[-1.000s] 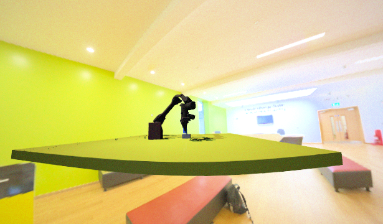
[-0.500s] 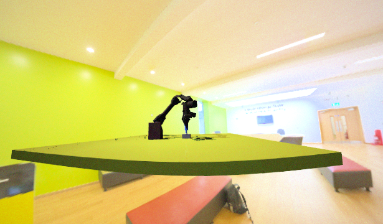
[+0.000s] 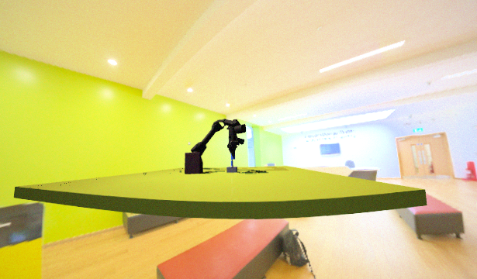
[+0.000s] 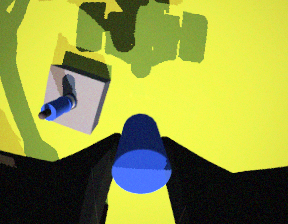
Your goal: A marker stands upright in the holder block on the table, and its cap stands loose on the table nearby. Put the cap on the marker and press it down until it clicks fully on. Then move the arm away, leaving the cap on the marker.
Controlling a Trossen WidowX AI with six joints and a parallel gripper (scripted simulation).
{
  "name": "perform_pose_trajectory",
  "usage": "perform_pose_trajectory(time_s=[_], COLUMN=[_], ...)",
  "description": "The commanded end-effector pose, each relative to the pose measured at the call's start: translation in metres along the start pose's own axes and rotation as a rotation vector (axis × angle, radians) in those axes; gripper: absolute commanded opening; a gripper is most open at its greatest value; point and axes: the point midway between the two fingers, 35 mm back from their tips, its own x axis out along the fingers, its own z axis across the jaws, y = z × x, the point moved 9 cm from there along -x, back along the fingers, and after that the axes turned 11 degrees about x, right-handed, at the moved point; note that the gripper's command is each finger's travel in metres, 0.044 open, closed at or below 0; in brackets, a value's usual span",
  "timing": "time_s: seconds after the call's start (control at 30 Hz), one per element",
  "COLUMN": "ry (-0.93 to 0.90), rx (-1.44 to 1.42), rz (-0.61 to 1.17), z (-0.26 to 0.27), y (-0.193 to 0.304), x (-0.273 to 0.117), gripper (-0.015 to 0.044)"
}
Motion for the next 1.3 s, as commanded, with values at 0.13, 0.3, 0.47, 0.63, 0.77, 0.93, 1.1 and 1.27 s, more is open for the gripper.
perform_pose_trajectory(time_s=[0.13, 0.3, 0.47, 0.63, 0.77, 0.93, 1.1, 1.27], ry=[-0.004, -0.005, -0.008, -0.01, -0.011, -0.011, -0.011, -0.011], rx=[0.003, 0.003, 0.003, 0.002, 0.002, 0.002, 0.002, 0.002], rz=[-0.005, -0.004, -0.004, -0.003, -0.003, -0.003, -0.003, -0.003], z=[0.031, 0.048, 0.064, 0.081, 0.085, 0.085, 0.085, 0.085], y=[0.002, 0.004, 0.008, 0.012, 0.013, 0.013, 0.013, 0.013], x=[-0.009, -0.014, -0.017, -0.021, -0.022, -0.018, -0.015, -0.008], gripper=[0.0, 0.0, 0.0, 0.0, 0.0, 0.0, 0.0, 0.0])
